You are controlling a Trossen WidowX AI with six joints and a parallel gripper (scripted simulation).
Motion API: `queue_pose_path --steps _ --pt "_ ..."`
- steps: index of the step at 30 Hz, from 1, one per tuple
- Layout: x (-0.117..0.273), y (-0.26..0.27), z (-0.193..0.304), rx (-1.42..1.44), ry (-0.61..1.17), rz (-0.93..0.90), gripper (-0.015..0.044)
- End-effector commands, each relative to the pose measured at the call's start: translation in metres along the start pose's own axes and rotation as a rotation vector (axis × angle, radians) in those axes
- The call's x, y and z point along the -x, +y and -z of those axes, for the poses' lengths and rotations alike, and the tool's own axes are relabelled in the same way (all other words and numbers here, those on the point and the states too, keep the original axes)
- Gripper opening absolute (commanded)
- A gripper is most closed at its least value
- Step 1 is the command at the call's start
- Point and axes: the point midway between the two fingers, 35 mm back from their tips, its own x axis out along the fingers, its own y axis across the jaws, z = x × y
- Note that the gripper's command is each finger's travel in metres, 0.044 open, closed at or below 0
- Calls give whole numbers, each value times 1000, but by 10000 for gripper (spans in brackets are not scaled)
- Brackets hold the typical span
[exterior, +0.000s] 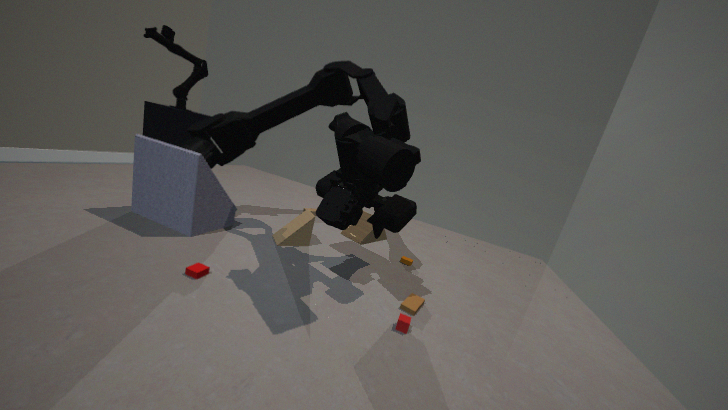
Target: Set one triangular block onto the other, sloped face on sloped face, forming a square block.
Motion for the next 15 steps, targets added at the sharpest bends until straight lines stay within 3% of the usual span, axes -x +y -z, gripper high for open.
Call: queue_pose_path --steps 1,15 --pt "14 -1 10 -18 5 -2 0" --pt "28 -6 27 47 5 5 0"
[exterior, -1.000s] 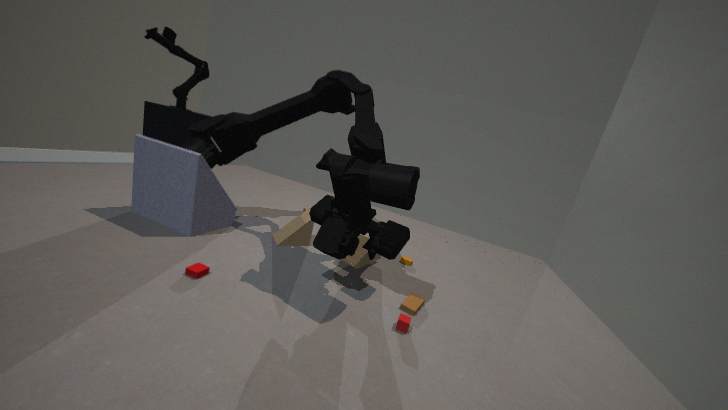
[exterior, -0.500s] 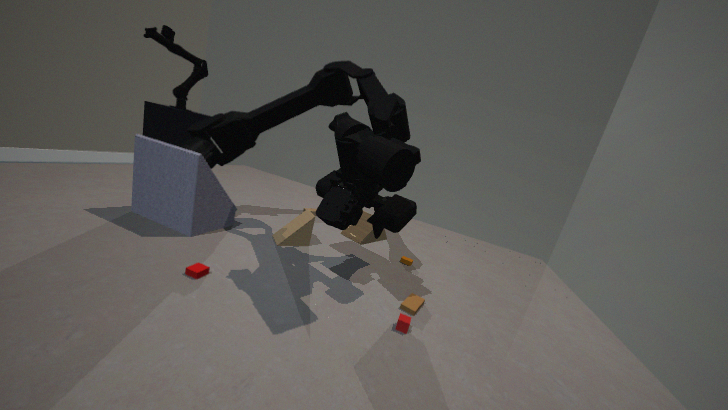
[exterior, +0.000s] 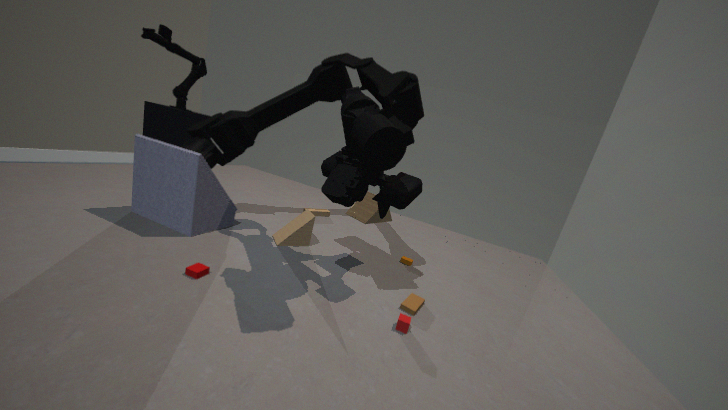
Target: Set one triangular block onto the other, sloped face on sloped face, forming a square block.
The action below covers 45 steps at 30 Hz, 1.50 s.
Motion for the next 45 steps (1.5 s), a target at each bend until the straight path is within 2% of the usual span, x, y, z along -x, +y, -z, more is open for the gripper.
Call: queue_pose_path --steps 1,45 --pt "0 -1 1 98 -15 4 0" --pt "-5 -9 5 1593 -203 202 0"
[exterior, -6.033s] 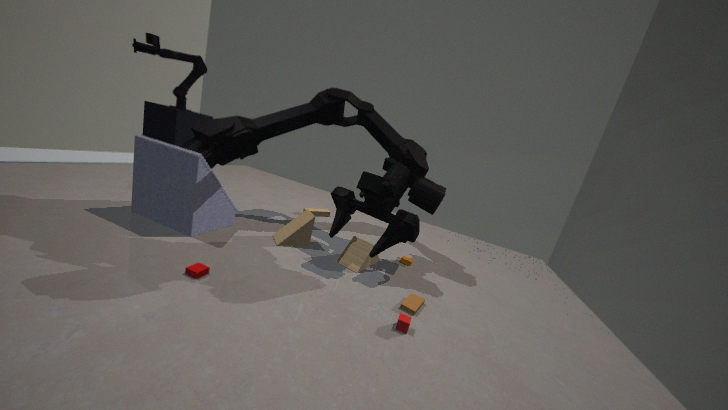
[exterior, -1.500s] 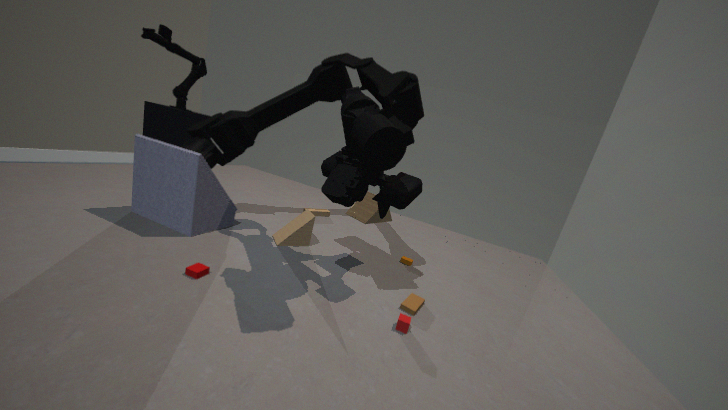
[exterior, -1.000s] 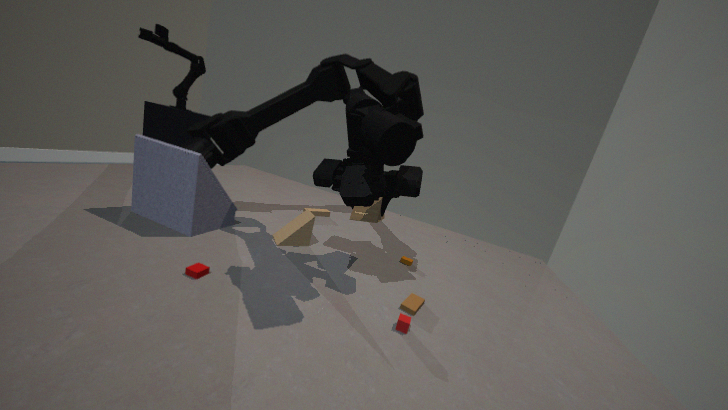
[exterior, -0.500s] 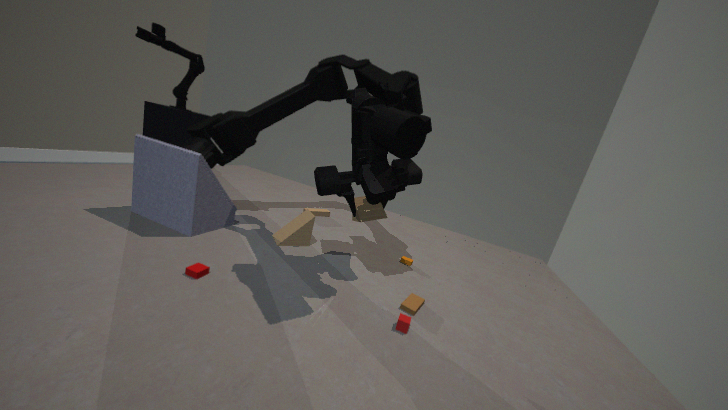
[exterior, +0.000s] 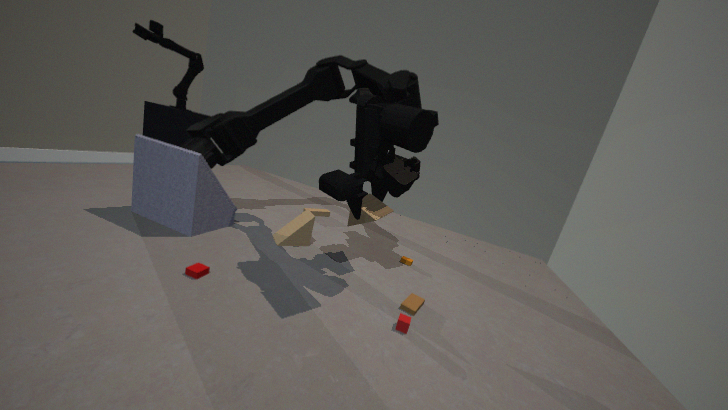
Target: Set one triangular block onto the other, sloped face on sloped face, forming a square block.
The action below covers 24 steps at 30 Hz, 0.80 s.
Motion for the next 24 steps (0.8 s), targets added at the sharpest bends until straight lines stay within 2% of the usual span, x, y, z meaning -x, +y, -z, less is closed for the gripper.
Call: queue_pose_path --steps 1,24 --pt "1 3 1 154 -13 24 0" --pt "4 8 -3 932 -23 166 0"
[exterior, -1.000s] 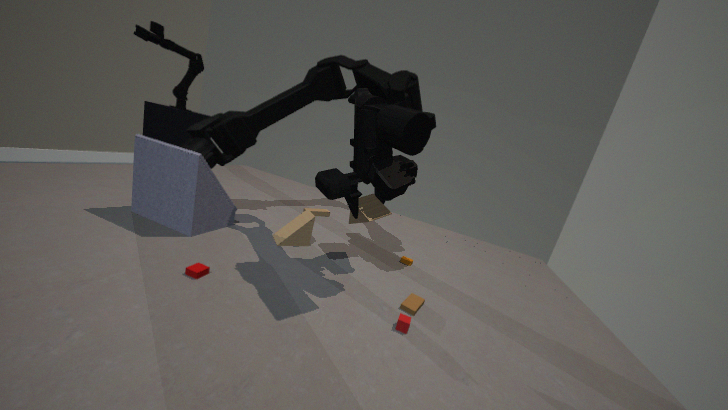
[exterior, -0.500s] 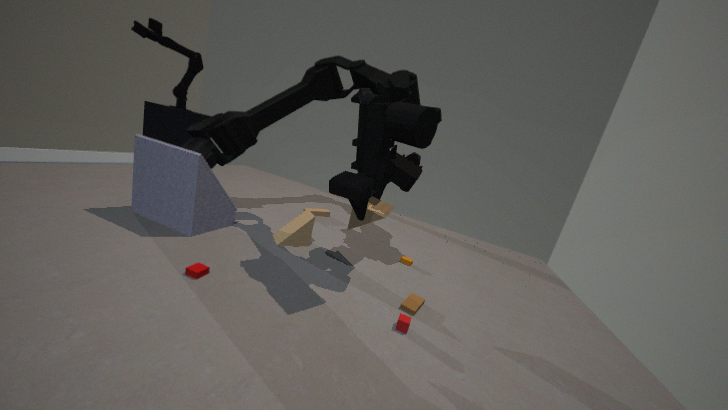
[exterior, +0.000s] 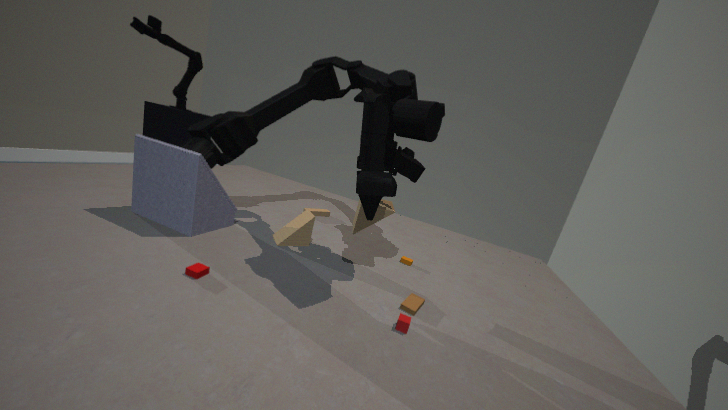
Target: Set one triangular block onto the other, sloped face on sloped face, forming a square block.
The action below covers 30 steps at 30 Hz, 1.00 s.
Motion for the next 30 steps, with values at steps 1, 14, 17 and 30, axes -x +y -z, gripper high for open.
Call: queue_pose_path --steps 1,14,17,30 --pt "2 2 -3 152 0 30 0" --pt "5 2 -7 470 17 87 0" --pt "5 2 -7 470 17 87 0" --pt "34 -12 31 460 32 130 0"
